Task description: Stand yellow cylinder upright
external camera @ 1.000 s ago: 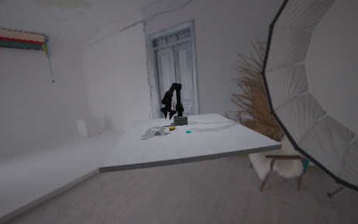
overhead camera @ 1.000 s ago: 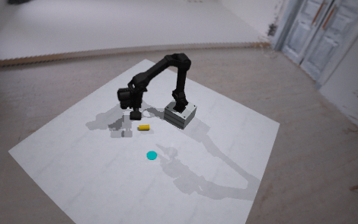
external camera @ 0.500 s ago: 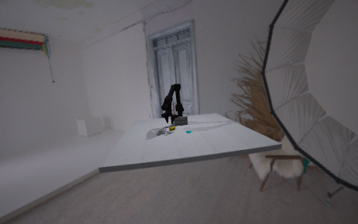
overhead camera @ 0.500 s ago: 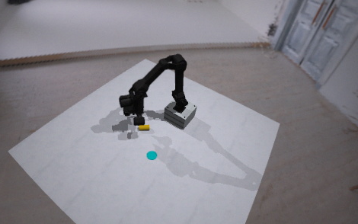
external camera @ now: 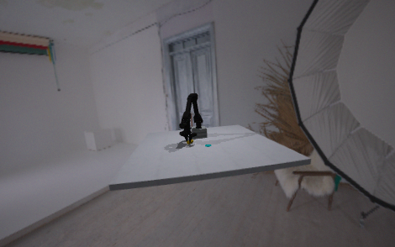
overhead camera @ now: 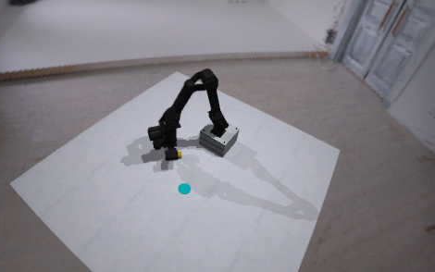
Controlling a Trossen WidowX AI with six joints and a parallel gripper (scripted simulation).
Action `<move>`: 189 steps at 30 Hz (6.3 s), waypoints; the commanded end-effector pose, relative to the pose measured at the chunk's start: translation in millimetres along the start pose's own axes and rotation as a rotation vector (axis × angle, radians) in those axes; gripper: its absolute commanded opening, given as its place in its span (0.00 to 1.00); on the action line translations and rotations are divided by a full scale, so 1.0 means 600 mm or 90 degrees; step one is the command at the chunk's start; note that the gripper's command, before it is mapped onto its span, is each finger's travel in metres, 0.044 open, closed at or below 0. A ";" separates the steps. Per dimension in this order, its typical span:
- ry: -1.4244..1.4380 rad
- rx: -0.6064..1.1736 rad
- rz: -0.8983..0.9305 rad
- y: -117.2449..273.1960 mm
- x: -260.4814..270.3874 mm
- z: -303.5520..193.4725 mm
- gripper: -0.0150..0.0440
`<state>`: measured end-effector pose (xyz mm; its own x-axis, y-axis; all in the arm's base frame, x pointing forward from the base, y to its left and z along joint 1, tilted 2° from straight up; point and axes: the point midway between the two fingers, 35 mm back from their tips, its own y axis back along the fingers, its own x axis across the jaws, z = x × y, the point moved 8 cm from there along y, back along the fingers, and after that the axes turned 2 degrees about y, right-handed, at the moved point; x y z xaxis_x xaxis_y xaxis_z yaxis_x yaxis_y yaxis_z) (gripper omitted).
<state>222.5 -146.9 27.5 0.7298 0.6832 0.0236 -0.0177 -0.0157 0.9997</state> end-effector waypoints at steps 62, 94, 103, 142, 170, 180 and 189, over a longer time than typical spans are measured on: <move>0.240 0.000 0.004 0.193 0.076 0.007 0.43; 0.710 -0.004 0.009 0.211 0.232 -0.022 0.43; 0.842 -0.005 0.011 0.216 0.276 -0.040 0.43; 0.970 -0.086 0.090 0.180 0.341 -0.048 0.43; 0.905 -0.185 0.187 0.135 0.342 -0.019 0.43; 0.884 -0.219 0.221 0.121 0.340 -0.010 0.43; 0.866 -0.249 0.251 0.110 0.337 -0.003 0.43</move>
<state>367.5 -7.1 101.4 -0.5595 0.8279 0.0385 -0.3869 -0.3020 0.8713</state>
